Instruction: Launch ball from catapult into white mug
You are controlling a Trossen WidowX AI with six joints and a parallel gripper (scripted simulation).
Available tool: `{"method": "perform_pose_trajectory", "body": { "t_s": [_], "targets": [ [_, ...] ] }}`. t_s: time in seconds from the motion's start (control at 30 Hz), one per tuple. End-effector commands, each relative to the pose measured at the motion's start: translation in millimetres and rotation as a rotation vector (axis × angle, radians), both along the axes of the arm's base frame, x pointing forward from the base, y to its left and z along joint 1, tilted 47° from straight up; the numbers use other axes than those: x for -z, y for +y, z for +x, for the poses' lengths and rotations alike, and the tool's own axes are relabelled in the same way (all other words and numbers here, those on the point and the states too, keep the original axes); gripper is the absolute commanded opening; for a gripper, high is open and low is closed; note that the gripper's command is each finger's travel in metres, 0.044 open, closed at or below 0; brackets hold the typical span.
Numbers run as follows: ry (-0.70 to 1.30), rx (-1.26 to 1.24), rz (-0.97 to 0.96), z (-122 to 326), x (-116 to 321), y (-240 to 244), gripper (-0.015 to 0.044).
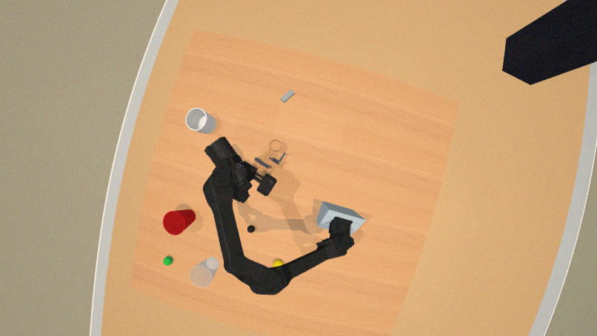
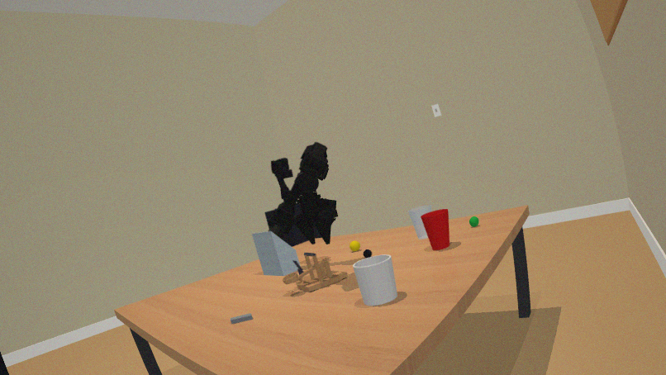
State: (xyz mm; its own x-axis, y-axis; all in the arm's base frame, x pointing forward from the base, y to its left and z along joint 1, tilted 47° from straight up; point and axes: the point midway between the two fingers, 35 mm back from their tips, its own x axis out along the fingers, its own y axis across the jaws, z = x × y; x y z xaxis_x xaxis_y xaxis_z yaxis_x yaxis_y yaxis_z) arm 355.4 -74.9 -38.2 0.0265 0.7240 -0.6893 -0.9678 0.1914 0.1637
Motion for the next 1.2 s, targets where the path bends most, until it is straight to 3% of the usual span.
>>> {"method": "perform_pose_trajectory", "body": {
  "t_s": [0.0,0.27,0.43,1.17],
  "targets": [
    [0.0,0.0,0.0,0,0,0,0.044],
    [0.009,-0.008,0.003,-4,-9,-2,0.044],
    [0.009,-0.008,0.005,-3,22,31,0.044],
    [0.008,-0.008,0.005,-2,41,51,0.044]
  ]
}}
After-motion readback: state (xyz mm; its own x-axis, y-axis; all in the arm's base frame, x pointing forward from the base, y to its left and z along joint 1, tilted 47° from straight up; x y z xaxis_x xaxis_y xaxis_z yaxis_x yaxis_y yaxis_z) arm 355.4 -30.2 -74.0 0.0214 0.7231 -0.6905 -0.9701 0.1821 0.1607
